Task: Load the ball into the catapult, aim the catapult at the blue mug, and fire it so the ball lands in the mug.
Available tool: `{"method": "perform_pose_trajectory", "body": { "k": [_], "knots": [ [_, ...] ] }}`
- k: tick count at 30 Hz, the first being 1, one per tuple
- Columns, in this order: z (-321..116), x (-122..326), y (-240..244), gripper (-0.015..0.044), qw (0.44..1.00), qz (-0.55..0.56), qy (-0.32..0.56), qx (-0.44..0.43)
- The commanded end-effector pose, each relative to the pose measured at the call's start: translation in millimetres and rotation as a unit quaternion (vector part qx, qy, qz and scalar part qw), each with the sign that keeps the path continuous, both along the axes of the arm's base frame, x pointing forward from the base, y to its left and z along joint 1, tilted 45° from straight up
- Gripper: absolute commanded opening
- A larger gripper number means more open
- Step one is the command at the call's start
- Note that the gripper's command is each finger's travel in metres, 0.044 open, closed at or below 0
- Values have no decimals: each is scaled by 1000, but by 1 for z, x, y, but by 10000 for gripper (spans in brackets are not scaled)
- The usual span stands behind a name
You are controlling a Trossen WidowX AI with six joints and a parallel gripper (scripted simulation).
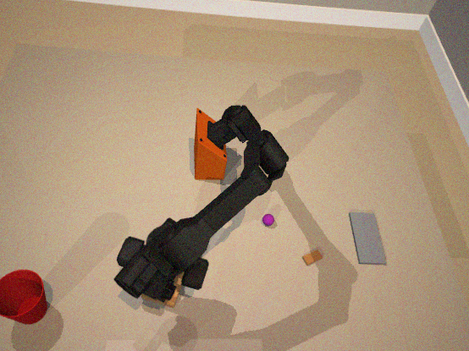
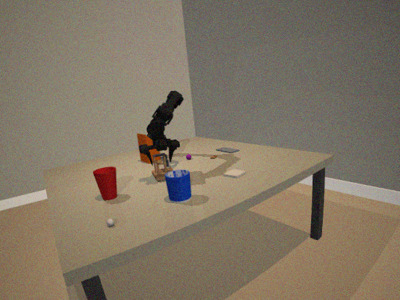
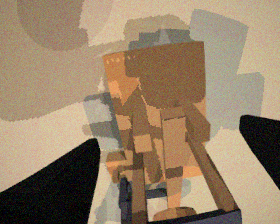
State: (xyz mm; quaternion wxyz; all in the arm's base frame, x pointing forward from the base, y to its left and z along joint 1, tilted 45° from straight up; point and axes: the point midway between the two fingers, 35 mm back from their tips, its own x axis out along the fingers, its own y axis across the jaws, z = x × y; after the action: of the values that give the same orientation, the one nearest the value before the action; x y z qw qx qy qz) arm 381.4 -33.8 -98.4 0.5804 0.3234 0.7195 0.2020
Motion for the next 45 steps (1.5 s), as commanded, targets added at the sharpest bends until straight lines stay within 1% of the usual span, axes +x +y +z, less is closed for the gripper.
{"method": "perform_pose_trajectory", "body": {
  "k": [1,4,5,11,13,16,45],
  "knots": [
    [42,7,-43,440,1000,-9,-16,-7],
    [44,6,-45,440,1000,-9,-16,-7],
    [33,7,-38,440,1000,-15,-16,-6],
    [41,4,-43,440,1000,-17,-20,-7],
    [33,4,-36,440,1000,-17,-20,-7],
    [9,1,-12,440,1000,-17,-20,-6],
    [-20,-1,16,440,1000,-17,-20,-5]
  ]
}}
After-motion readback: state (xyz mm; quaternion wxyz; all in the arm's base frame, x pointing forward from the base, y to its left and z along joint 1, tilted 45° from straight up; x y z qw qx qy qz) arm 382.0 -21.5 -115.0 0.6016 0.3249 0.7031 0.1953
